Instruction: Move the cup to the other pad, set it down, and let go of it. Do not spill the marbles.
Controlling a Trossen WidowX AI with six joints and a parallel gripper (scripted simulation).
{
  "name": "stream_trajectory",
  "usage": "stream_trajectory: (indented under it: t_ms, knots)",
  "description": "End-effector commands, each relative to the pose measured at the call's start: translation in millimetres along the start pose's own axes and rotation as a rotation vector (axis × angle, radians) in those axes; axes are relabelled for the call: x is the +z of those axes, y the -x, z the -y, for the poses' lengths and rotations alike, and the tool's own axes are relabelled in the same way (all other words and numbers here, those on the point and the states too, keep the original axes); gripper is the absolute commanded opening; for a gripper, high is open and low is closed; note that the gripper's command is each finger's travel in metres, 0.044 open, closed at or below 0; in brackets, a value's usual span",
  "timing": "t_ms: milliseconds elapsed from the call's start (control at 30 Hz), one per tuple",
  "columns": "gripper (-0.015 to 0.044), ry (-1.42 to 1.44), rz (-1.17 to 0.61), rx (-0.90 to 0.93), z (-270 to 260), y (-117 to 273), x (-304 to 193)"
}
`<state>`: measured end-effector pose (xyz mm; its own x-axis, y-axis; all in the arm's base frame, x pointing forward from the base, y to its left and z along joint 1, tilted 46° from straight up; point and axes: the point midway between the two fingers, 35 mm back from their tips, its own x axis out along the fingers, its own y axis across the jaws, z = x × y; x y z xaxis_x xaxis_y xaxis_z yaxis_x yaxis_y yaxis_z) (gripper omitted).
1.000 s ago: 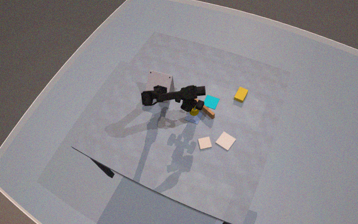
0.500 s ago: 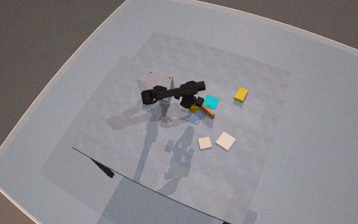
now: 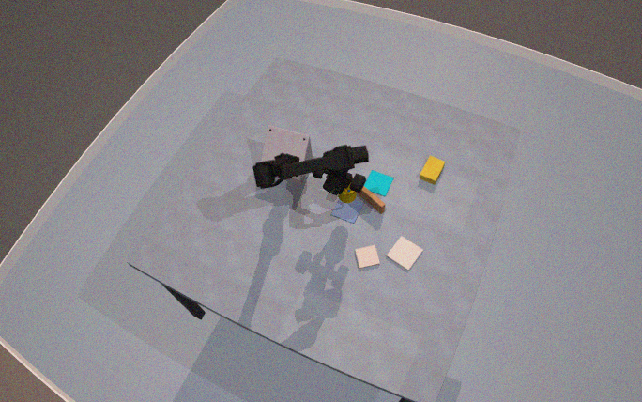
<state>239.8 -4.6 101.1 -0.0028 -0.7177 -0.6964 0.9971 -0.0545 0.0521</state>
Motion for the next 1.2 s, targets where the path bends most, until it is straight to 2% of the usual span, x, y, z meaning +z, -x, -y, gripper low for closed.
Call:
stream_trajectory:
  t_ms: [0, 1167]
  knots:
    - [0.0, 0.001, -0.001, 0.001, -0.9, 0.0, -1.8]
    - [0.0, -0.007, -0.008, 0.002, -26.9, 1.2, -63.2]
